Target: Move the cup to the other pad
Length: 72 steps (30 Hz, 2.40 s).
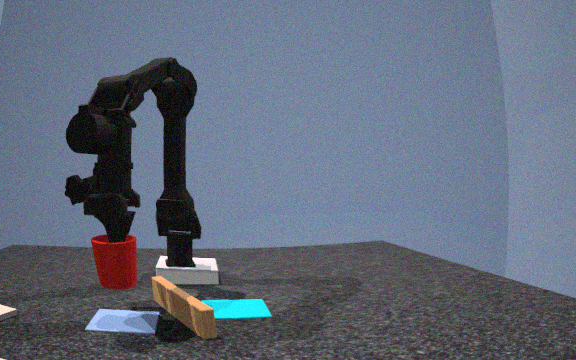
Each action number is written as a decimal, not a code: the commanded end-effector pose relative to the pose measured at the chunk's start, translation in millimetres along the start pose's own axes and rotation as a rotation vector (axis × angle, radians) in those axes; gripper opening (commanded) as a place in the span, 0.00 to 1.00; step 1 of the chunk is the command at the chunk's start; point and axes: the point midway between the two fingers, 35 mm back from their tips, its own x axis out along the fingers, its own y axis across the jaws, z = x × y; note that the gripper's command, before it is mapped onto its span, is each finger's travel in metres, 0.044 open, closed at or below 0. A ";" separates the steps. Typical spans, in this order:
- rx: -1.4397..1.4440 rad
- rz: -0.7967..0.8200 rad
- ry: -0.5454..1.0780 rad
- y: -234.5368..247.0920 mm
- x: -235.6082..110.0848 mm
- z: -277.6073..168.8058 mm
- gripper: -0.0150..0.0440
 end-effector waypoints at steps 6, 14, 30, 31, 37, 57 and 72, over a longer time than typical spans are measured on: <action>0.000 0.005 -0.002 0.0 -8.0 0.9 0.25; 0.000 0.005 -0.002 0.0 -8.0 0.9 0.25; -0.002 0.005 0.003 -8.1 -9.0 -20.5 0.25; -0.002 0.005 0.004 -9.0 -9.1 -23.0 0.25; -0.002 0.005 0.006 -14.1 -9.9 -37.0 0.25; -0.003 0.004 0.010 -29.4 -11.9 -78.9 0.25; -0.003 0.004 0.012 -40.0 -13.0 -106.9 0.25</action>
